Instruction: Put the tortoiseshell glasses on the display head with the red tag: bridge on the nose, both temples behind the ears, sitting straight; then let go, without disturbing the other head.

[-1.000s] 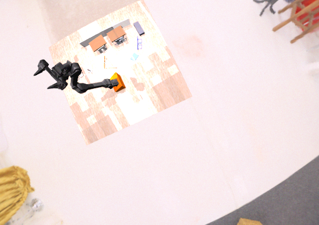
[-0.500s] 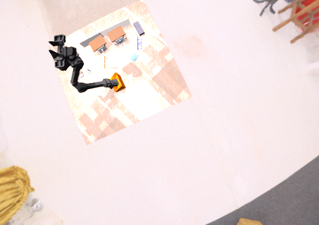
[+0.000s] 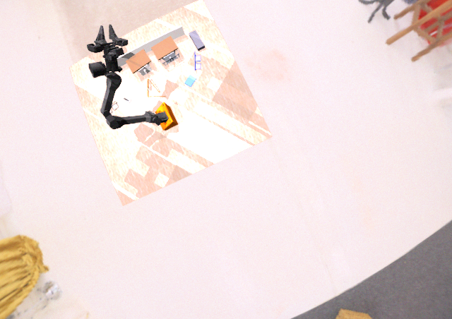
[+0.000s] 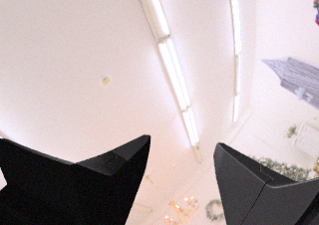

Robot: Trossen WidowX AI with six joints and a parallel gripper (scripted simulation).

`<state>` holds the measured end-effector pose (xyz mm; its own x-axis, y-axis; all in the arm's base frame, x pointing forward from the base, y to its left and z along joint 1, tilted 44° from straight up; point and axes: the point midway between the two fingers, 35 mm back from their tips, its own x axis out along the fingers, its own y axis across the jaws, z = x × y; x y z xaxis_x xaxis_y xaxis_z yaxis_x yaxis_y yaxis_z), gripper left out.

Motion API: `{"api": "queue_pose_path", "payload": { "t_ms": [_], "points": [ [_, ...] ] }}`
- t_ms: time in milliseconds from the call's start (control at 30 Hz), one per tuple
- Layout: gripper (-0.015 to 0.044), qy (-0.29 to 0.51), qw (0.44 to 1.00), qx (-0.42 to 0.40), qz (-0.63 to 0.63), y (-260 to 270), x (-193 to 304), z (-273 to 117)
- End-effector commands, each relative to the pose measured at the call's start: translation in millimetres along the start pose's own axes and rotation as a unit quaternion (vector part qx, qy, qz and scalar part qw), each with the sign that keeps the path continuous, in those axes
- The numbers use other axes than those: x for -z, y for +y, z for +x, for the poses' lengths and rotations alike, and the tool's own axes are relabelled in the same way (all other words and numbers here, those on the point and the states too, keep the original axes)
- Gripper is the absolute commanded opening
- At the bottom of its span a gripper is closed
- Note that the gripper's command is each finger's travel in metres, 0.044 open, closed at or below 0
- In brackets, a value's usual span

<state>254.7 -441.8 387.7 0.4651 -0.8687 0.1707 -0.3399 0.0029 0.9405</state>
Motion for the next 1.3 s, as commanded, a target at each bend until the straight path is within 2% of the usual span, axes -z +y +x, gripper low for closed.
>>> {"api": "queue_pose_path", "payload": {
  "t_ms": [0,167,333,533,700,933,1133,1200,1267],
  "points": [
    [0.0200,0.044,0.992,0.092,-0.068,-56,26,-7],
    [0.0200,0.126,0.956,0.208,-0.162,-130,61,-33],
    [0.0200,0.227,0.892,0.306,-0.246,-198,91,-75],
    [0.0200,0.363,0.779,0.394,-0.324,-268,116,-145],
    [0.0200,0.484,0.664,0.441,-0.361,-310,130,-216],
    [0.0200,0.645,0.485,0.465,-0.362,-340,137,-323],
    [0.0200,0.772,0.323,0.452,-0.308,-335,132,-423],
    [0.0200,0.795,0.290,0.446,-0.290,-330,130,-442],
    [0.0200,0.798,0.286,0.446,-0.288,-330,129,-444]
  ]
}}
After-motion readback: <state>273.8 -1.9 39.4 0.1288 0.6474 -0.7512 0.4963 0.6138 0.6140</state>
